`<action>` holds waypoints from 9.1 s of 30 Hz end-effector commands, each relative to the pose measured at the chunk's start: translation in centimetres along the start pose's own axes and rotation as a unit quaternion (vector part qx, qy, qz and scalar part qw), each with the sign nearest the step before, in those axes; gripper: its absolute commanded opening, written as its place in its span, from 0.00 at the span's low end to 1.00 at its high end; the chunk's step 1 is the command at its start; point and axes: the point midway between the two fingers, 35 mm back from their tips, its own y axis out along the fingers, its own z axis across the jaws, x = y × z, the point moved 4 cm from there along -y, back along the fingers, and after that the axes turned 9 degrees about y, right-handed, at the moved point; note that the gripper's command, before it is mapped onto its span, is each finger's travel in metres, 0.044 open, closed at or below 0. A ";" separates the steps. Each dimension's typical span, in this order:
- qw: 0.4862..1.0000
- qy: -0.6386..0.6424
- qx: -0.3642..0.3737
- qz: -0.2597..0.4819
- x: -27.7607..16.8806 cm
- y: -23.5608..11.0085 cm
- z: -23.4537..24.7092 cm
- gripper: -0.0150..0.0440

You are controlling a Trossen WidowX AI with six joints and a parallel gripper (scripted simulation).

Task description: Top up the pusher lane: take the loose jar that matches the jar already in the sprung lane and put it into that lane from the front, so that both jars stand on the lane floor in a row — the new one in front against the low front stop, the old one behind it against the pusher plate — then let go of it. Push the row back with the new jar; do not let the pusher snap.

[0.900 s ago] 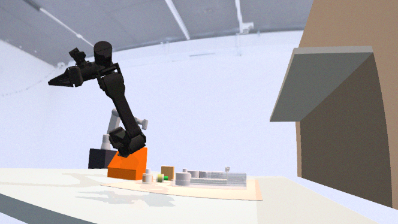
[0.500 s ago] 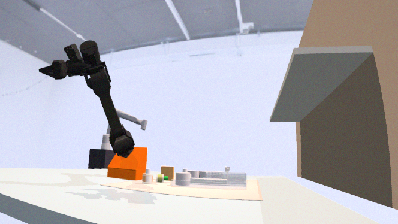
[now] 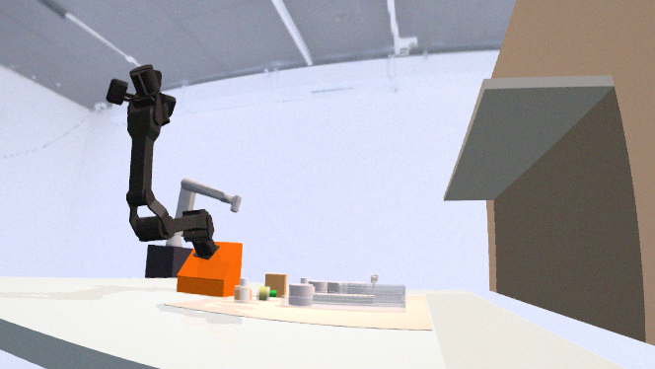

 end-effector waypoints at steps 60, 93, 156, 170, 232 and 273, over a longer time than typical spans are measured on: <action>0.068 0.505 -0.859 0.042 -20.5 -36.1 -26.0 1.00; 0.067 0.505 -0.860 0.042 -24.5 -38.4 -26.3 1.00; 0.081 0.504 -0.858 0.058 -15.5 -36.5 -32.2 0.25; 0.089 0.502 -0.858 0.071 -16.9 -38.2 -38.3 0.25; 0.089 0.501 -0.858 0.073 -18.4 -41.0 -39.8 0.25; 0.089 0.501 -0.858 0.072 -17.5 -42.4 -40.3 0.25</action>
